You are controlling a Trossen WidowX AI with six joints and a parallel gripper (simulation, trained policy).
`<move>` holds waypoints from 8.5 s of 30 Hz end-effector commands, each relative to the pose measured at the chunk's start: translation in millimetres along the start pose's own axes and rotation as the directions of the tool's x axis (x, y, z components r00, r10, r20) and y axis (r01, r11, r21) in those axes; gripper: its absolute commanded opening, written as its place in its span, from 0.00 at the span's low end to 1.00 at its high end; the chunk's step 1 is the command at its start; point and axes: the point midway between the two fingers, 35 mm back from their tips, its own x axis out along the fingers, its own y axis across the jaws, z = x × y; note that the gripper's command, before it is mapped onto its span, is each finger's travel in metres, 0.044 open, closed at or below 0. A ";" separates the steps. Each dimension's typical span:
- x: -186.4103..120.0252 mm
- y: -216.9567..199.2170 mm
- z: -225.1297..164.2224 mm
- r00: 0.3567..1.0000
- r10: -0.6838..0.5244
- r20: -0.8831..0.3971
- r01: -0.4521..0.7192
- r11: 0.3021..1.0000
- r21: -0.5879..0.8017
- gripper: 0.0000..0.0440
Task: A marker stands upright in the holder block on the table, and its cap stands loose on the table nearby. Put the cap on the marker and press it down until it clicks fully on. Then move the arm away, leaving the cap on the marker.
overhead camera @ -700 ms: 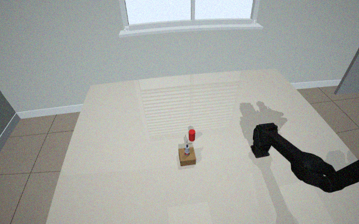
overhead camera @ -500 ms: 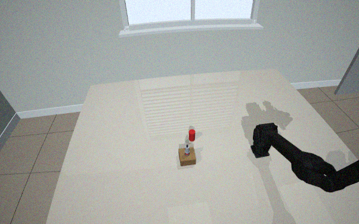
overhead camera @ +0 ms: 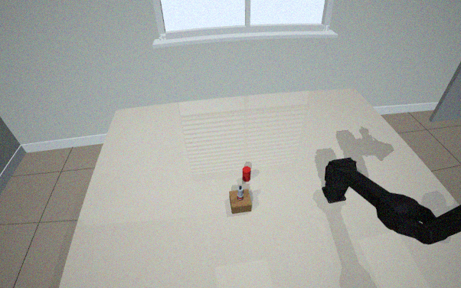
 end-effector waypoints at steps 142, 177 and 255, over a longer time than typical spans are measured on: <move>-62.8 24.9 296.1 0.212 -0.327 0.921 0.873 0.488 -0.028 0.74; -119.6 108.0 348.0 -0.133 -0.114 0.984 0.843 0.510 0.173 0.73; -300.0 284.9 345.4 -0.797 0.272 0.539 0.531 0.741 0.411 0.73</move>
